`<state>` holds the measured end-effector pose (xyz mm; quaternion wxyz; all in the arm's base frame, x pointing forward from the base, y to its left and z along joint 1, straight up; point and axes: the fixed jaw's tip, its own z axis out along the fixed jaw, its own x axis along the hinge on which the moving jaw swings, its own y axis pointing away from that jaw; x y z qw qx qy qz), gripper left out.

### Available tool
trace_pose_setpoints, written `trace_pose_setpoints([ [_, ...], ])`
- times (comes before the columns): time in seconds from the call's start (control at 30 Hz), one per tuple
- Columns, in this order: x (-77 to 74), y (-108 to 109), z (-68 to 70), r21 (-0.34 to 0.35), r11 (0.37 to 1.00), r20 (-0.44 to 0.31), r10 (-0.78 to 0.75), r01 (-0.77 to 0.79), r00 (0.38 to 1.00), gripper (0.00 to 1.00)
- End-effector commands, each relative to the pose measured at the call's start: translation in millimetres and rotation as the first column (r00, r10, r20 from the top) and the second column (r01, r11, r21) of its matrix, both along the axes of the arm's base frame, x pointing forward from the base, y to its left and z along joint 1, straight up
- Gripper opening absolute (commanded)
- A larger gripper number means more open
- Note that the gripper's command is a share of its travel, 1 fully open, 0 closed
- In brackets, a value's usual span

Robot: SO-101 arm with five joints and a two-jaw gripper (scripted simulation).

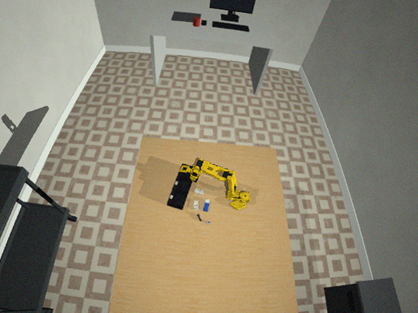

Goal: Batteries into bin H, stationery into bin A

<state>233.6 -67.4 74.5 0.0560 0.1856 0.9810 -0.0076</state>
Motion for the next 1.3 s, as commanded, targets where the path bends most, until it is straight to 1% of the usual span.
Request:
trace_pose_setpoints([
  [0.0, 11.7, 1.9, 11.0, -0.022, 0.999, 0.067, 0.028, -0.027, 0.997, 0.0],
  [0.27, 21.4, 7.4, 10.9, -0.03, 0.998, 0.088, 0.066, -0.063, 0.994, 0.0],
  [0.73, 25.2, 9.0, 11.1, -0.033, 0.997, 0.095, 0.079, -0.076, 0.992, 0.0],
  [1.0, 37.8, 14.4, 11.5, -0.045, 0.992, 0.119, 0.124, -0.12, 0.985, 0.0],
  [1.07, 37.8, 14.4, 11.5, -0.045, 0.992, 0.119, 0.124, -0.12, 0.985, 0.0],
  [1.27, 47.2, 19.6, 11.3, -0.056, 0.986, 0.139, 0.161, -0.154, 0.977, 0.0],
])
